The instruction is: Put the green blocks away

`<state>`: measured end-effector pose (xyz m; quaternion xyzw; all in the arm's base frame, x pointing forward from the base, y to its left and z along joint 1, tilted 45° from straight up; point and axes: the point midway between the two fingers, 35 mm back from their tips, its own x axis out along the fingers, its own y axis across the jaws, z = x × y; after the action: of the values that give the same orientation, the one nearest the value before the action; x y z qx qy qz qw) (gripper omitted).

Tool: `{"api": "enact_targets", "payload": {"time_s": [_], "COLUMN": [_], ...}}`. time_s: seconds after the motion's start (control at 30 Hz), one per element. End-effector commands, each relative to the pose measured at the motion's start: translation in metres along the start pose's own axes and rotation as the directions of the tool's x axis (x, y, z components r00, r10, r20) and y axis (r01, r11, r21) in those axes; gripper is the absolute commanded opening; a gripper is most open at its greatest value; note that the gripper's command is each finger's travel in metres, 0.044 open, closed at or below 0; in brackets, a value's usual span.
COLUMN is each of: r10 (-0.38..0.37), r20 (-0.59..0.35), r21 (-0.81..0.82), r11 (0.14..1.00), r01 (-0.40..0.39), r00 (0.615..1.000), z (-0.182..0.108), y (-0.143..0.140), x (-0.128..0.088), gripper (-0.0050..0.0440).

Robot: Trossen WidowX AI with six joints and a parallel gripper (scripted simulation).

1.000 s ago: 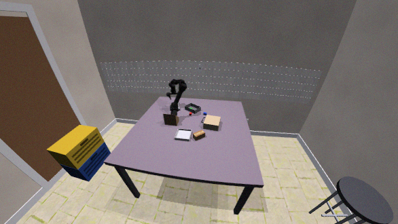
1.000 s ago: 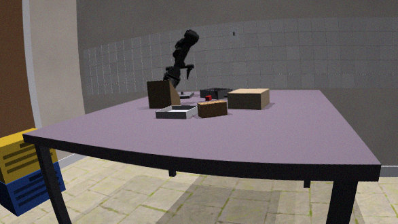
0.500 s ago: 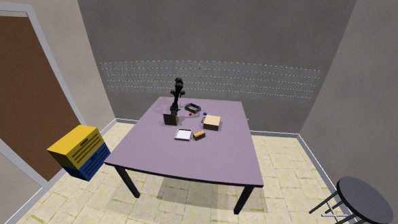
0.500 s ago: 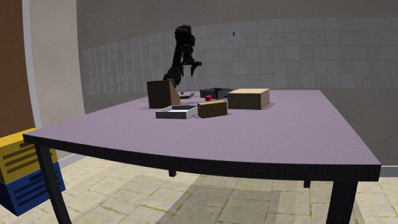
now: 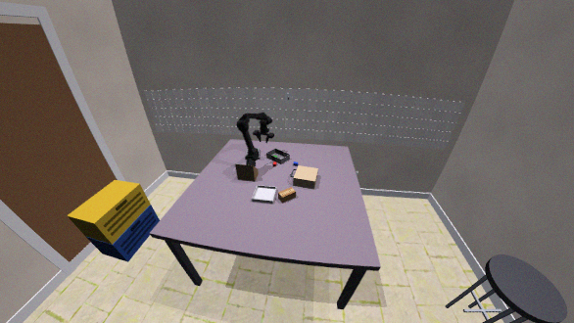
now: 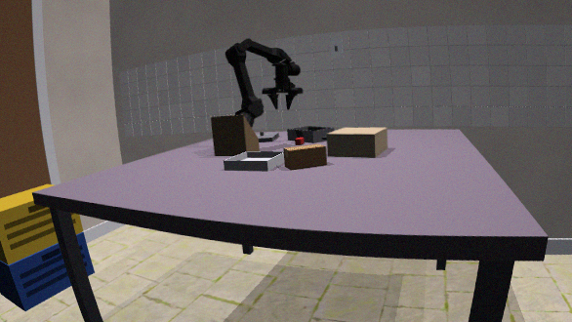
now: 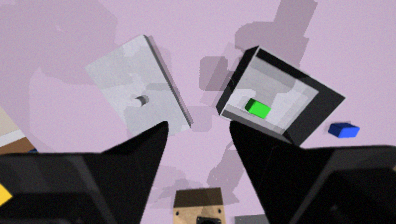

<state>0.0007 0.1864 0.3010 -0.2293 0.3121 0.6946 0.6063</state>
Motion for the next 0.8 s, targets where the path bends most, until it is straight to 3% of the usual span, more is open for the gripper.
{"api": "enact_targets", "payload": {"time_s": [0.0, 0.1, 0.17, 0.27, 0.33, 0.4, 0.53, 0.77], "r10": [-0.066, -0.066, -0.066, -0.066, -0.066, -0.066, -0.066, -0.066], "r20": [-0.002, -0.002, -0.002, -0.002, -0.002, -0.002, -0.002, -0.002], "r21": [0.171, 0.171, 0.286, 0.286, 0.398, 0.398, 0.398, 0.398], "r11": [0.983, 0.983, 0.956, 0.956, 0.915, 0.915, 0.915, 0.915], "r01": [0.066, 0.066, 0.064, 0.064, 0.062, 0.062, 0.062, 0.062], "r00": [0.998, 0.998, 0.998, 0.998, 0.998, 0.998, 0.998, 0.998], "z": [-0.006, -0.007, -0.012, -0.015, -0.022, -0.027, -0.027, -0.027], "y": [-0.048, -0.052, -0.071, -0.081, -0.1, -0.115, -0.115, -0.118], "x": [-0.001, -0.001, -0.003, -0.003, -0.005, -0.006, -0.006, 0.041], "gripper": [0.029, 0.029, 0.029, 0.029, 0.029, 0.029, 0.029, 0.029]}}
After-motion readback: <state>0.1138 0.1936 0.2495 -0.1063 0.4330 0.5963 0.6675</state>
